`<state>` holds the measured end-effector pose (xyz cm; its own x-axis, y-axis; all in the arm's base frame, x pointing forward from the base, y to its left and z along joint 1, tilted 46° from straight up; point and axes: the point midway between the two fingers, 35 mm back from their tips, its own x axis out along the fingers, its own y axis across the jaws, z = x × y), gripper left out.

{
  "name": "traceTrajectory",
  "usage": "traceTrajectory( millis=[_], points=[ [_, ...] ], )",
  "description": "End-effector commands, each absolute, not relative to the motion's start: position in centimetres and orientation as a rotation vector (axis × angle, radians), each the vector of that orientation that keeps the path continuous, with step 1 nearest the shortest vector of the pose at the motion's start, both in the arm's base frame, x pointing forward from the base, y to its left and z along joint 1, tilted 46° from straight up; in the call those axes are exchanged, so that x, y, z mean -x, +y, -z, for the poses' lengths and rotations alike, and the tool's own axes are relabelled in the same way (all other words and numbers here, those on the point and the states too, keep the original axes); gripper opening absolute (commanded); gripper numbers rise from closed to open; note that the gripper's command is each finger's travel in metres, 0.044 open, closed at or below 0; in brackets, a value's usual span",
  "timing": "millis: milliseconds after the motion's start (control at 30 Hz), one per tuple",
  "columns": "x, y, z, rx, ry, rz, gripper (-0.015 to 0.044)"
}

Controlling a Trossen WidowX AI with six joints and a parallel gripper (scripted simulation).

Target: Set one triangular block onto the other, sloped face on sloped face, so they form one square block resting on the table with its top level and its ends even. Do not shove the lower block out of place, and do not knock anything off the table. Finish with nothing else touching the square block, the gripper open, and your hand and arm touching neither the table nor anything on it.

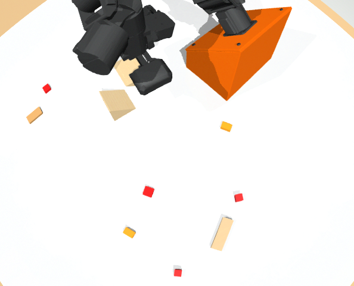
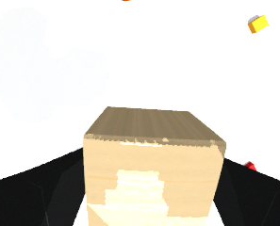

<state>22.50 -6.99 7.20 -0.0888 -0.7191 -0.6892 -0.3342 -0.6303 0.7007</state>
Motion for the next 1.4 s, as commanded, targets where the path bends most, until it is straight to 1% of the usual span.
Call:
traceTrajectory(
  millis=[0, 200, 767, 1167, 1367],
  points=[
    [-21.4, -7.5, -8.8, -1.873, -1.144, 1.773, 0.0000],
    [-20.9, -7.8, -9.6, -1.873, -1.144, 1.773, 0.0000],
    [-23.1, -13.7, -5.3, -1.874, -1.147, 1.770, 0.0000],
    [-24.0, -16.3, -3.5, -1.873, -1.149, 1.767, 0.0000],
    [-24.1, -16.4, -3.6, -1.872, -1.150, 1.766, 0.0000]
  ],
)
